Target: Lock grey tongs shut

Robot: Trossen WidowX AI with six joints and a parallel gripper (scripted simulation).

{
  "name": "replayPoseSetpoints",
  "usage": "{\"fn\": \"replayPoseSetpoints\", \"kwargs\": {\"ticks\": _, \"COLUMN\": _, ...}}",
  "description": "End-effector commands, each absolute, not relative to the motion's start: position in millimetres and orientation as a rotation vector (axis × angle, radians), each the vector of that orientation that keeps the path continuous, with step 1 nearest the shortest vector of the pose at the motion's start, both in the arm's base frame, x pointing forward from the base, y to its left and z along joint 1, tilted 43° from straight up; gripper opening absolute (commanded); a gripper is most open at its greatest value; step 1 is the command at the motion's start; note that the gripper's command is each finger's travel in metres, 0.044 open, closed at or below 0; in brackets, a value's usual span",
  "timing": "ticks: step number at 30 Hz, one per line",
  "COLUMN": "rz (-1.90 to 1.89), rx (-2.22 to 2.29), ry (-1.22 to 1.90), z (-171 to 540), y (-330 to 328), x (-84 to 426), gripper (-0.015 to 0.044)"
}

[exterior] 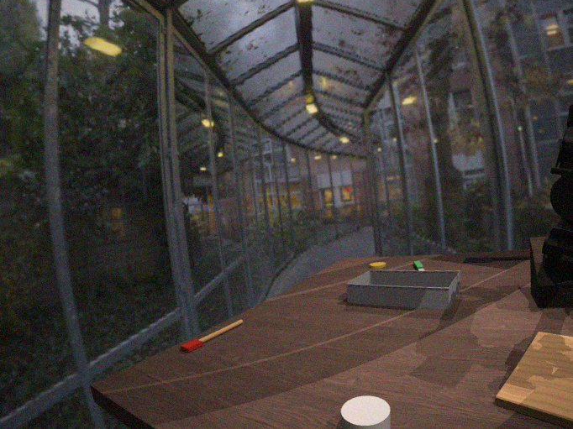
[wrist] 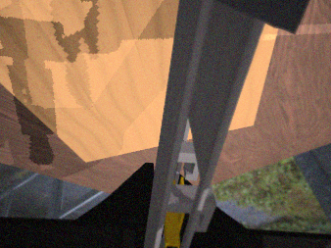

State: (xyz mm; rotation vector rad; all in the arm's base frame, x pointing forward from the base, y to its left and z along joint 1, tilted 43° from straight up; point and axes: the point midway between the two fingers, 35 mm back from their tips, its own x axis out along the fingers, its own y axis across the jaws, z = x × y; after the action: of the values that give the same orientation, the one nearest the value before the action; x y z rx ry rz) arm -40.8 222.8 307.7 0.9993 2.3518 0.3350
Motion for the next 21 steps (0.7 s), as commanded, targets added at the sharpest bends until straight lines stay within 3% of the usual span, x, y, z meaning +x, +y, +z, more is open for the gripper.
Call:
{"fn": "replayPoseSetpoints", "kwargs": {"ticks": 1, "rz": 0.413, "rx": 1.002, "ry": 2.4, "z": 310.8, "y": 218.8, "x": -40.1, "gripper": -0.015}}
{"fn": "replayPoseSetpoints", "kwargs": {"ticks": 21, "rz": 0.748, "rx": 1.042, "ry": 2.535, "z": 315.7, "y": 202.3, "x": -24.4, "gripper": -0.015}}
